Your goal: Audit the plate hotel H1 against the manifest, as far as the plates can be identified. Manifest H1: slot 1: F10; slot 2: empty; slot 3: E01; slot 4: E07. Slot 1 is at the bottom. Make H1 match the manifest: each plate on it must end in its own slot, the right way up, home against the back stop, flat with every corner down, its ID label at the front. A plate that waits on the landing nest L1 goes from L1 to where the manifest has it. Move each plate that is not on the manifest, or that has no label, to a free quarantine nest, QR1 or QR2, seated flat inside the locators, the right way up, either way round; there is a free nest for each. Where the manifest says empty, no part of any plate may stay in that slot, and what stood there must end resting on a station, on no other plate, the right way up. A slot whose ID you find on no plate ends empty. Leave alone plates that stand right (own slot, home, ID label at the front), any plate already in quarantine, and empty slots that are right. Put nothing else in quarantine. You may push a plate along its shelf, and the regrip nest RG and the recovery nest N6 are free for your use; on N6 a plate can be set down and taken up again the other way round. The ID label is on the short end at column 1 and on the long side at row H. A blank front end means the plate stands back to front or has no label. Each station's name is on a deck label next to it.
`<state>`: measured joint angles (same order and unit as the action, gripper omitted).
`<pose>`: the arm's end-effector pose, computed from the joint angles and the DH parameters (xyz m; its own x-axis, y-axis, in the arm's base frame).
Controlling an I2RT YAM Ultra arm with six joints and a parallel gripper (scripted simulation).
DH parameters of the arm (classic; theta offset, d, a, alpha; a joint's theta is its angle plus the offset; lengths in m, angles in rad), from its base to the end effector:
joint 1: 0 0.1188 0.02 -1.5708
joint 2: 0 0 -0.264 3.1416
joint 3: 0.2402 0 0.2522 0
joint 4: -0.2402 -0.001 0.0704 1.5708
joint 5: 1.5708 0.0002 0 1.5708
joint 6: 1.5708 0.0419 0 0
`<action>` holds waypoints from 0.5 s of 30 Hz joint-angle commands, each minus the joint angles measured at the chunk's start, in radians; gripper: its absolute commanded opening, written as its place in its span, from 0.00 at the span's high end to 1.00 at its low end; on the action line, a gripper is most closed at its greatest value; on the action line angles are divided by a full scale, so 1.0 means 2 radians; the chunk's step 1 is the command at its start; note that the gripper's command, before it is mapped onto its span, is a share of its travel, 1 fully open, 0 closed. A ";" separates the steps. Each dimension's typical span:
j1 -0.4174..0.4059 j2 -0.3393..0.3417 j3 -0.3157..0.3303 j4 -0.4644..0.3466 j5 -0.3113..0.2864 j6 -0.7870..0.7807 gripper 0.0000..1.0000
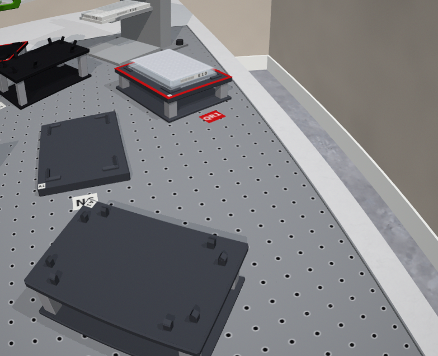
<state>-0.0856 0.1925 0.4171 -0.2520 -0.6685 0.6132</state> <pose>0.0915 0.0192 0.2793 -0.3390 0.4824 -0.8077 -0.4343 0.6814 0.5892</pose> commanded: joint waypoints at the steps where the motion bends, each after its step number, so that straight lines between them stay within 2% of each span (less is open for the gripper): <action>1: 0.007 -0.003 0.001 0.007 0.024 0.000 0.14; 15: 0.044 -0.007 -0.008 0.012 0.060 0.001 0.14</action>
<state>-0.0059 0.1833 0.3977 -0.2405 -0.5873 0.6147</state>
